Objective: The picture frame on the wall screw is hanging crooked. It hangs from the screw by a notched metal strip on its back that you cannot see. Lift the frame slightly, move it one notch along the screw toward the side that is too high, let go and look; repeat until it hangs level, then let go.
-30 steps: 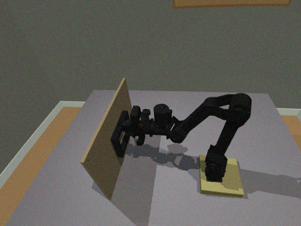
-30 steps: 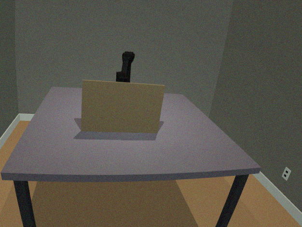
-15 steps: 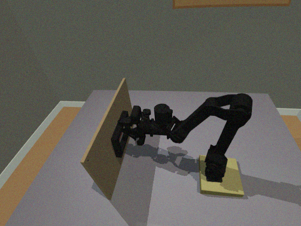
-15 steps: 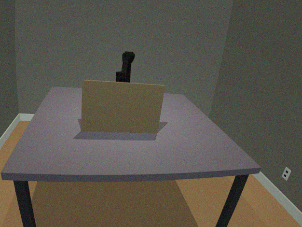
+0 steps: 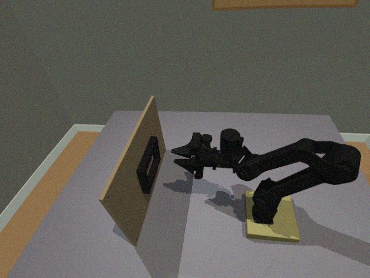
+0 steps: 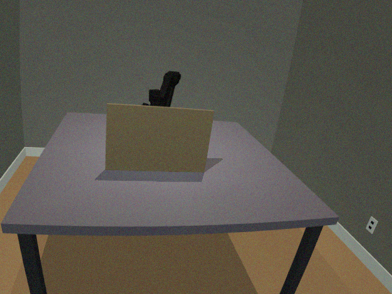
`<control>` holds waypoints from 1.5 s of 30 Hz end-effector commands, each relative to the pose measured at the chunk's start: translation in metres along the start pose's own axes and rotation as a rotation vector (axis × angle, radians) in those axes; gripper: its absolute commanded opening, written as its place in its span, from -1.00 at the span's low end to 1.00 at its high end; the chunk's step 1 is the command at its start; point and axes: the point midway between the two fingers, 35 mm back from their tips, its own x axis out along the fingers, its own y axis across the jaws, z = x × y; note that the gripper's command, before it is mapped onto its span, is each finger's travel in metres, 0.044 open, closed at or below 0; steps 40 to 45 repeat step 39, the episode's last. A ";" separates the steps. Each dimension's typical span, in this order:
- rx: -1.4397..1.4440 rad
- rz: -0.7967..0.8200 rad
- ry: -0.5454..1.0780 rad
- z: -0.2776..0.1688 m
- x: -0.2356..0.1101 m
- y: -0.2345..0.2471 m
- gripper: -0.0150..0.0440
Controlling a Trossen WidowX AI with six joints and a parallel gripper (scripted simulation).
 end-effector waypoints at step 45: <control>-0.288 -0.012 0.006 -0.008 -0.103 0.032 0.39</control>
